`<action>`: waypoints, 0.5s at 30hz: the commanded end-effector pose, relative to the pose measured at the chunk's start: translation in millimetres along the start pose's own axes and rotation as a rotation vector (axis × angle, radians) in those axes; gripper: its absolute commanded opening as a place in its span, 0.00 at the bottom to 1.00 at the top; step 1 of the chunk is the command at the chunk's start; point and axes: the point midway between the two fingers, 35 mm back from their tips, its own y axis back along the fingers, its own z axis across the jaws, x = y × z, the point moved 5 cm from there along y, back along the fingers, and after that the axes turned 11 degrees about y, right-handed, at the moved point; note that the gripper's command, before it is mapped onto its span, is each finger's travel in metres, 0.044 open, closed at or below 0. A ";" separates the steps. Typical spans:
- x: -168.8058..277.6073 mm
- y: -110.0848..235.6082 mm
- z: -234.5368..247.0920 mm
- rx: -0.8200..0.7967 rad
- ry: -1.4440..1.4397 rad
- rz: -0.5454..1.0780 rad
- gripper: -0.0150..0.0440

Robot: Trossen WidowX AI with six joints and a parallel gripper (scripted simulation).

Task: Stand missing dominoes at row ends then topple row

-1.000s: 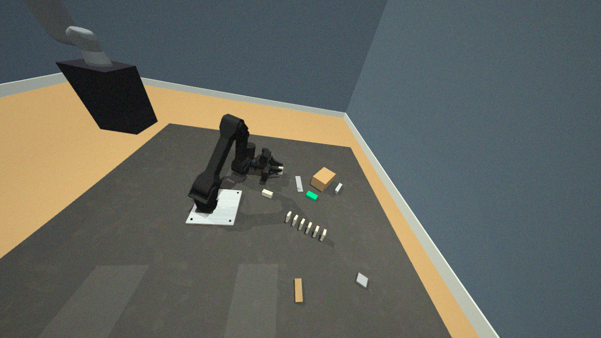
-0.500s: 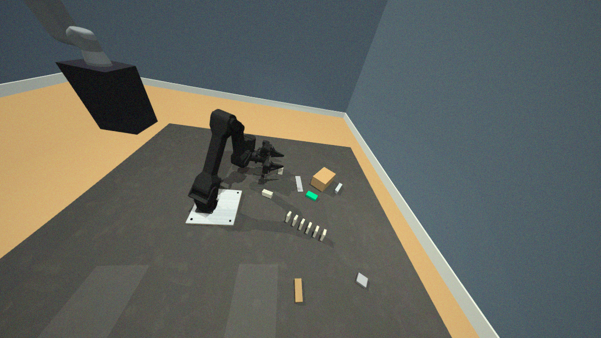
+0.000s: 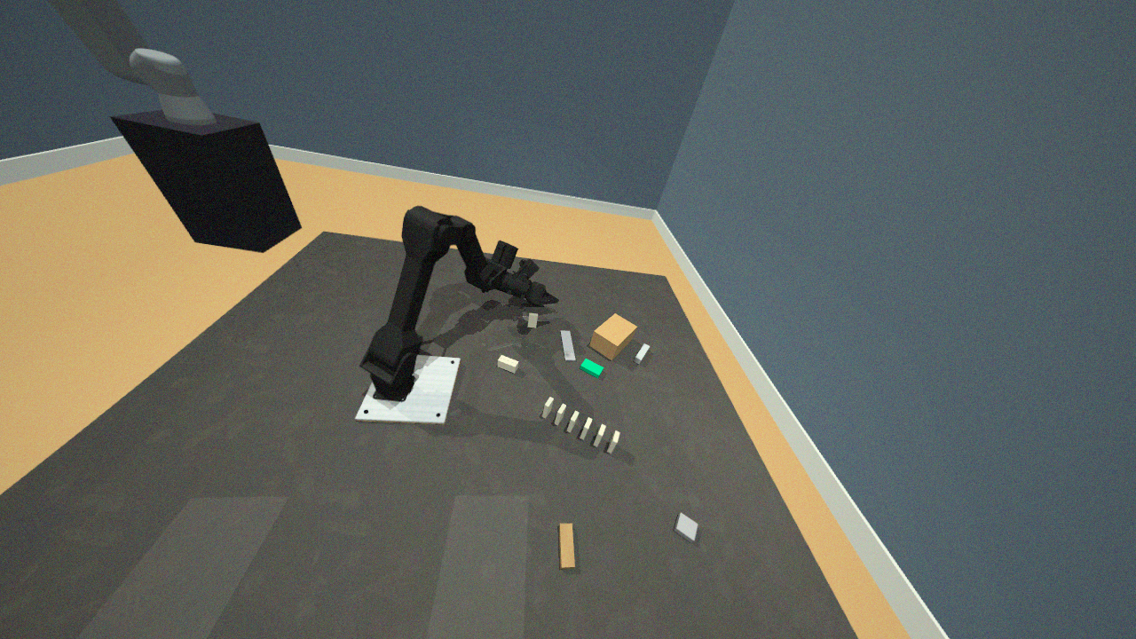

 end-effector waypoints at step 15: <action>-37.4 -15.4 -74.5 -0.848 0.707 0.380 1.00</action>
